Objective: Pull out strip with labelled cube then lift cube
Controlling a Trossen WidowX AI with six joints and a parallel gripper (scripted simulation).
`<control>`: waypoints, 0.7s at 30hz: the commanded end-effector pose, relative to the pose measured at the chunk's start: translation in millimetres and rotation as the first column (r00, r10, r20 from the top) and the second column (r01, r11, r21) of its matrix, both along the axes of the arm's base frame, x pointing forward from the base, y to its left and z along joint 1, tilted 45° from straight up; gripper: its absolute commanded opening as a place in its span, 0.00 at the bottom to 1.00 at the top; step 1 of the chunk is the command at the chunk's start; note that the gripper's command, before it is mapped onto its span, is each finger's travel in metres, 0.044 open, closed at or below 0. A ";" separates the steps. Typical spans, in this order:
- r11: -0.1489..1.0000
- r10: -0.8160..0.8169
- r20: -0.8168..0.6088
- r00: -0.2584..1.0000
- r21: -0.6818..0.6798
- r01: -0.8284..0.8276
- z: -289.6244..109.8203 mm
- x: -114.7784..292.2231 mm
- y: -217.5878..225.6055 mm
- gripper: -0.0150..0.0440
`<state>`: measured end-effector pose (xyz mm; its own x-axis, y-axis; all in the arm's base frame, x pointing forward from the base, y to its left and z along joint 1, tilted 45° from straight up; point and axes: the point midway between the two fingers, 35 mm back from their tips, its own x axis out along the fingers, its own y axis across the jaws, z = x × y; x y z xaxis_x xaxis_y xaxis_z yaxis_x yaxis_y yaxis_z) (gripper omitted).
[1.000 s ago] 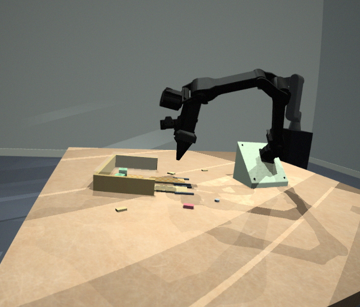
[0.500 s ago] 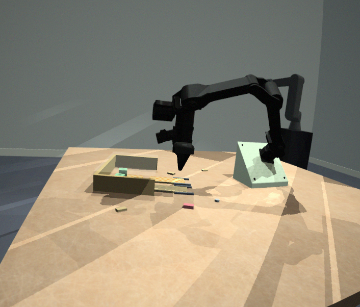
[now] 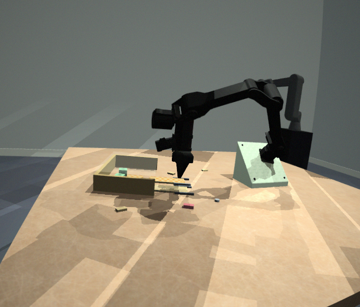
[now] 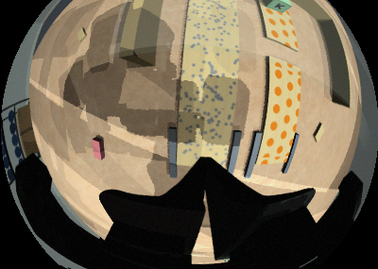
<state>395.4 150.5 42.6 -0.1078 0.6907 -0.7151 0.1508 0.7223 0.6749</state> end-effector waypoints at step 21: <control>1.000 -0.001 -0.008 1.000 0.002 0.001 -28.3 -7.8 26.4 0.25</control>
<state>389.6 173.1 17.8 -0.1083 0.6900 -0.7156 0.1504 0.7229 0.6743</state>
